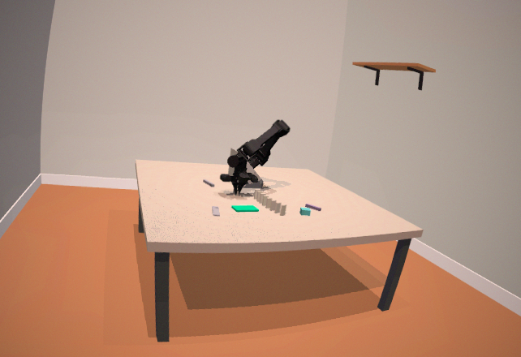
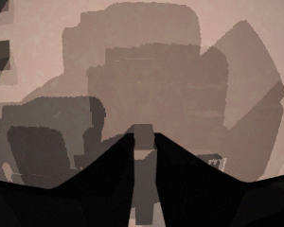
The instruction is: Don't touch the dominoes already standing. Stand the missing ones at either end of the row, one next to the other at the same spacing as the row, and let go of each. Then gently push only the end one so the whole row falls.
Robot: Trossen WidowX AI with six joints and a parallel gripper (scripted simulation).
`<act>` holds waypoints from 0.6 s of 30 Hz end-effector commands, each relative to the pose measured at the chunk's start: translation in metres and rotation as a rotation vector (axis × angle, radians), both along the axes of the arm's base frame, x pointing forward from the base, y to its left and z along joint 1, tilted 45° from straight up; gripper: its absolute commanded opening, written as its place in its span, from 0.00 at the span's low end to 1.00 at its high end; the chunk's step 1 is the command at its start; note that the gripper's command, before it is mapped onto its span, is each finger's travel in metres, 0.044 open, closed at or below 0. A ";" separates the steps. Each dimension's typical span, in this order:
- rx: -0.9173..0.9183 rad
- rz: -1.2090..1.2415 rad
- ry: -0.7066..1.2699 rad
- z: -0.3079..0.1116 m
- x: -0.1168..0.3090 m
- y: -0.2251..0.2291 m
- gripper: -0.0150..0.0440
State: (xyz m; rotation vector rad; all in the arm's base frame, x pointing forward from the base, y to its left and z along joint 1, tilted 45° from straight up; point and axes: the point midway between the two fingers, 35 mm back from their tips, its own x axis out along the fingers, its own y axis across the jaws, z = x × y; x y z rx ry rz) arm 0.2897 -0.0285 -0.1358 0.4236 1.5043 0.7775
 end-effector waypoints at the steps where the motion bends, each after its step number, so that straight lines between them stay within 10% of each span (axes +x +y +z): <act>1: -0.001 -0.004 -0.006 0.020 0.003 -0.019 0.30; 18: -0.011 -0.037 0.026 0.109 0.013 -0.108 0.30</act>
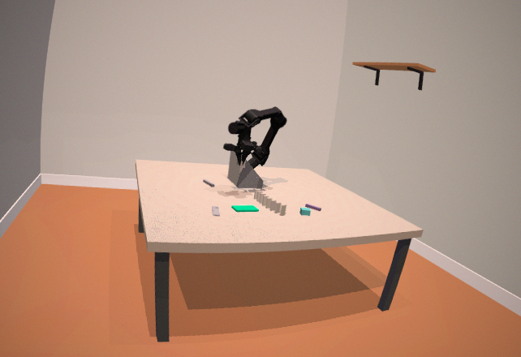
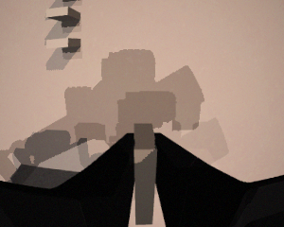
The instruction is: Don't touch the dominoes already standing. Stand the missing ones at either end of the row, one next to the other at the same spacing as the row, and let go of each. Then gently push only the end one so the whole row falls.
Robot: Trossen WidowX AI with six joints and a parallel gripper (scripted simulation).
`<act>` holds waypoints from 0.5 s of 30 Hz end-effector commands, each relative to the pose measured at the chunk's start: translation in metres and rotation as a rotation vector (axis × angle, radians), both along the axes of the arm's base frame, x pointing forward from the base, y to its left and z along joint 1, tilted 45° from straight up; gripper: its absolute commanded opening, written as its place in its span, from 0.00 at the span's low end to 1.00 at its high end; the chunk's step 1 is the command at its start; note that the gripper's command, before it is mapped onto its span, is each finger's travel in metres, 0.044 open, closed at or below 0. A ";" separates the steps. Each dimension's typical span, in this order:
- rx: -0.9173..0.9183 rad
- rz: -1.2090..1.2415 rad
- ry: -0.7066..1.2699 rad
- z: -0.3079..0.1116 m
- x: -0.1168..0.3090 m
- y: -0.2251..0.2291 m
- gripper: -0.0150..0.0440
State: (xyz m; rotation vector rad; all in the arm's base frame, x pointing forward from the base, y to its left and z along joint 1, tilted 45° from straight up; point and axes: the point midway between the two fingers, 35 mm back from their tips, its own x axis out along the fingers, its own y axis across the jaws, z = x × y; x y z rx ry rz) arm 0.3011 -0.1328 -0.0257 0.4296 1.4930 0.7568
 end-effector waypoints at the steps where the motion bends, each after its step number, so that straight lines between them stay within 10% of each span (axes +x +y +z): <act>1: -0.009 -0.058 0.072 -0.004 0.006 -0.009 0.30; 15: -0.098 -0.750 0.700 -0.067 0.051 -0.070 0.30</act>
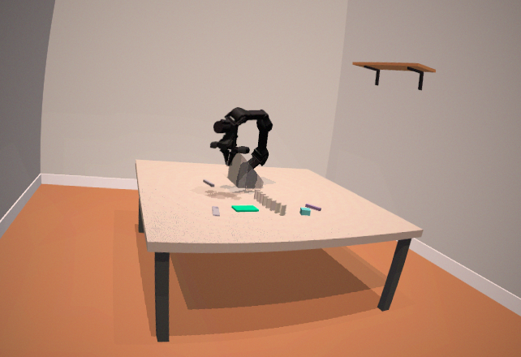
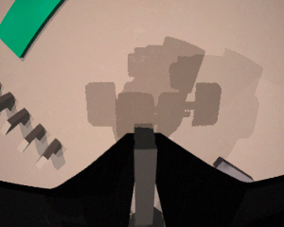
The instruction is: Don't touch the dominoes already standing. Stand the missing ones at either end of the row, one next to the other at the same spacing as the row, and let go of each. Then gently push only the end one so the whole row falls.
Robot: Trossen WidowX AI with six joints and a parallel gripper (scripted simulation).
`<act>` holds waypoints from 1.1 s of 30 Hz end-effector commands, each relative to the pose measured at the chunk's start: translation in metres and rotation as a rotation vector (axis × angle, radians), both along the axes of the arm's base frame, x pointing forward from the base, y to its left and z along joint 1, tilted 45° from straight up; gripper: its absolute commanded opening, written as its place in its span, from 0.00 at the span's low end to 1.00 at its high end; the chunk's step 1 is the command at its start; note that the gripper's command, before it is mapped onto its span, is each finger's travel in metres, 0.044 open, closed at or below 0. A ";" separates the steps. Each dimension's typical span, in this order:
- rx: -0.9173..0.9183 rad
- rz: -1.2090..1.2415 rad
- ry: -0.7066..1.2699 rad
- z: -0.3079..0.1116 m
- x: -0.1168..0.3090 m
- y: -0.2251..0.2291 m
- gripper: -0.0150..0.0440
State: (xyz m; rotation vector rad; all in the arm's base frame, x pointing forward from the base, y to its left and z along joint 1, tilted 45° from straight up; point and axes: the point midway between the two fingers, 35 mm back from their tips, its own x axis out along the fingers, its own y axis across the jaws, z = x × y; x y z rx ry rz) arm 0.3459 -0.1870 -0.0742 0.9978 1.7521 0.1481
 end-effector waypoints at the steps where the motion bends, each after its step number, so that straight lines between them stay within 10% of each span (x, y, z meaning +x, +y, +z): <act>1: -0.032 -0.198 0.187 -0.019 0.007 -0.016 0.30; 33: -0.248 -0.213 0.104 -0.064 0.017 -0.013 0.30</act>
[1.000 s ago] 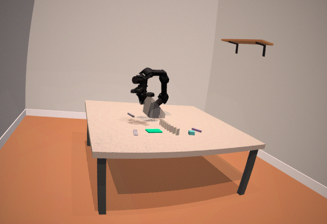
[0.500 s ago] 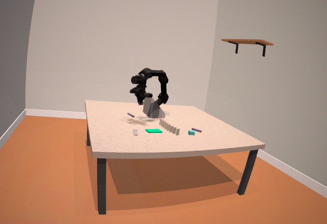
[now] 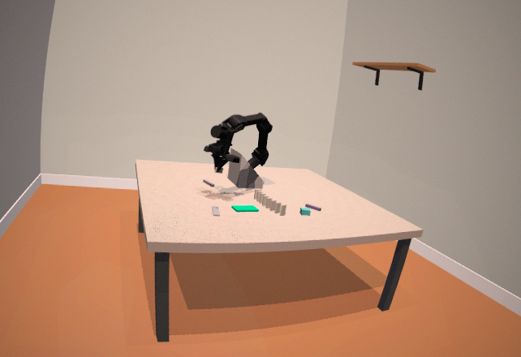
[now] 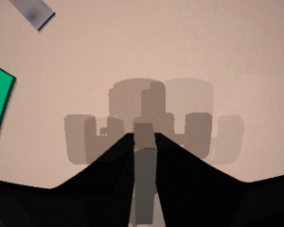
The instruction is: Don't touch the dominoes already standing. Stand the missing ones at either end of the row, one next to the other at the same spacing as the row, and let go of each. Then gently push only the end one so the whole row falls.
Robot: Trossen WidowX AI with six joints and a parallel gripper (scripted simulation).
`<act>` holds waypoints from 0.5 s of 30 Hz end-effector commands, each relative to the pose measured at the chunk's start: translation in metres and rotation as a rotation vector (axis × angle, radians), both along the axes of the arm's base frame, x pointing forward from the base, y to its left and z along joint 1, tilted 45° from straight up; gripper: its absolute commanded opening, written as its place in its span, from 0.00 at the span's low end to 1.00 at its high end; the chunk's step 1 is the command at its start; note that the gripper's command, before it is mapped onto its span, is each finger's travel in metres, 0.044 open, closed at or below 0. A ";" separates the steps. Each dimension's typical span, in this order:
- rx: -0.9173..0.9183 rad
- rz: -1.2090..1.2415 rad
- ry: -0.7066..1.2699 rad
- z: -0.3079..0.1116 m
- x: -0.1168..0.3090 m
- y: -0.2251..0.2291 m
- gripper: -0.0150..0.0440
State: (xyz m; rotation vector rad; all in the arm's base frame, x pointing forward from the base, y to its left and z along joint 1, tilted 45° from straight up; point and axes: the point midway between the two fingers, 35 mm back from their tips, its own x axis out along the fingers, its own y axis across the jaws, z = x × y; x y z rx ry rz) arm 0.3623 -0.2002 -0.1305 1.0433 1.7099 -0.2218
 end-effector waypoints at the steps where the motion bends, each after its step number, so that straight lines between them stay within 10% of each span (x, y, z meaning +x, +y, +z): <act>1: -0.052 -0.002 -0.006 -0.010 0.001 0.001 0.30; 15: -0.216 -0.021 -0.066 -0.035 0.006 0.001 0.30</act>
